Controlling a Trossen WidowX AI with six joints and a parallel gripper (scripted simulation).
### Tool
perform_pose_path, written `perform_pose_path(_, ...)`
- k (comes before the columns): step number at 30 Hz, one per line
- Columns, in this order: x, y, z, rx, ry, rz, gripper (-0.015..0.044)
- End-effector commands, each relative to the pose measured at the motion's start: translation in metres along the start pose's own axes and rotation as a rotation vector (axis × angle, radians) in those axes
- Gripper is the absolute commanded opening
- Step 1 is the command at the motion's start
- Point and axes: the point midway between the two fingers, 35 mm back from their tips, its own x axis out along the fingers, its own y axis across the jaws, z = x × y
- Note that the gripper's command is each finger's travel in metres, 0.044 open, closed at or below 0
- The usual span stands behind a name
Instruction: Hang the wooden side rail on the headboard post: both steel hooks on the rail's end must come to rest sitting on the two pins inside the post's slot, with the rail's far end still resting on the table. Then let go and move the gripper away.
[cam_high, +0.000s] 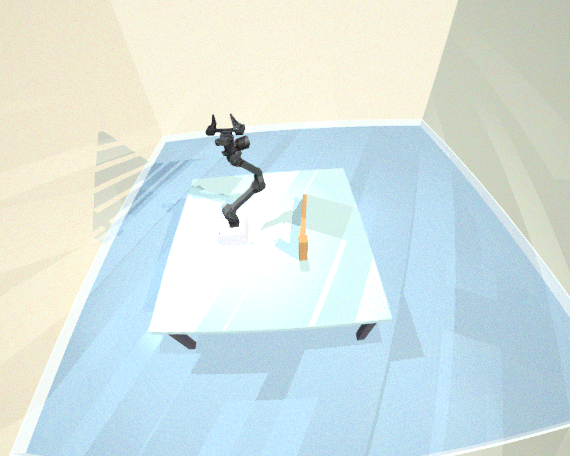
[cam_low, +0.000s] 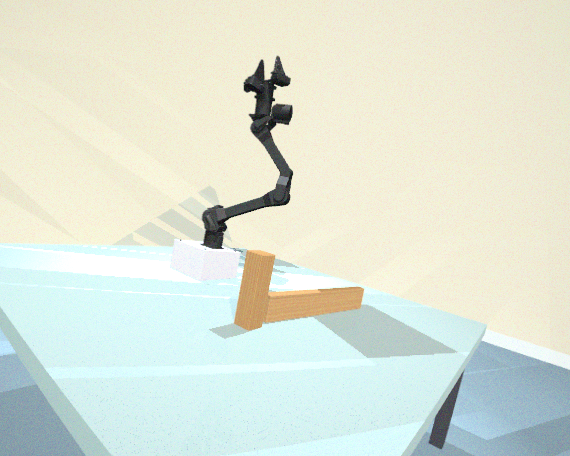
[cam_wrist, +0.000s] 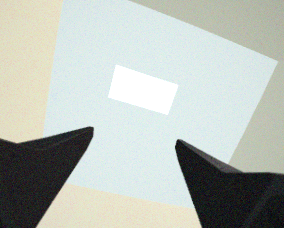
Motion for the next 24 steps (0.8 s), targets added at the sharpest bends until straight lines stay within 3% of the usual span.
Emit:
perform_pose_path(1,0.0,0.001,0.0,0.004,-0.001,0.001,0.0426)
perform_pose_path(9,-0.001,0.05,0.03,0.285,-0.046,0.075,0.044)
perform_pose_path(18,-0.013,0.108,0.102,0.711,-0.123,0.189,0.044)
perform_pose_path(24,-0.027,0.119,0.15,0.958,-0.189,0.257,0.044)
